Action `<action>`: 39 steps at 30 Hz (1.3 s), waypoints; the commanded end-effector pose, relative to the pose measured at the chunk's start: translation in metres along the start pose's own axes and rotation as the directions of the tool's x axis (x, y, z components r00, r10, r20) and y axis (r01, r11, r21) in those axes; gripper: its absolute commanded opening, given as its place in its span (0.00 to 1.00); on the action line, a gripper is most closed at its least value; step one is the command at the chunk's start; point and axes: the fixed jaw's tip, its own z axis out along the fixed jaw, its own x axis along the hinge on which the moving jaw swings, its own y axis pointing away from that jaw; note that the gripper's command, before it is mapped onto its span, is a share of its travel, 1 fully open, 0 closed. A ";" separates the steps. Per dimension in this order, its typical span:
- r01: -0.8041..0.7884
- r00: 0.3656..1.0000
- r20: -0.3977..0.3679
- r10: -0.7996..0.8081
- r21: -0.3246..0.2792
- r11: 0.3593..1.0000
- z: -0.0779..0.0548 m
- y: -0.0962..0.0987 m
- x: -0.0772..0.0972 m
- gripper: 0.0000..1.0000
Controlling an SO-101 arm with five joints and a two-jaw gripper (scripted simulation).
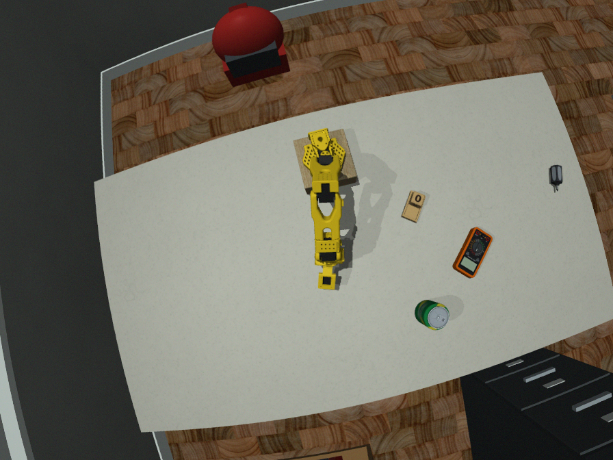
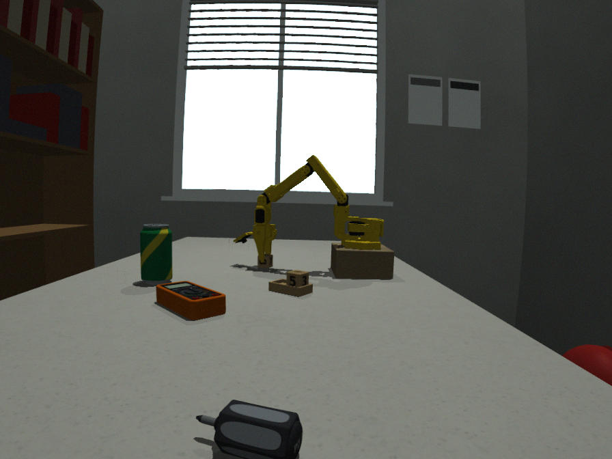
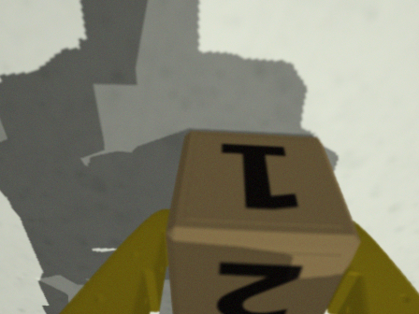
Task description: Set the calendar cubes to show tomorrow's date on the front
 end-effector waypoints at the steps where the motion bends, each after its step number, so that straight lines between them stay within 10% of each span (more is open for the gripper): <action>1: -0.001 1.000 -0.013 0.001 -0.001 1.000 0.003 -0.002 0.003 0.02; 16: -0.001 1.000 -0.013 0.001 -0.001 1.000 0.001 -0.002 0.003 0.00; 39: -0.001 1.000 -0.012 0.001 0.000 1.000 -0.046 0.002 0.003 0.00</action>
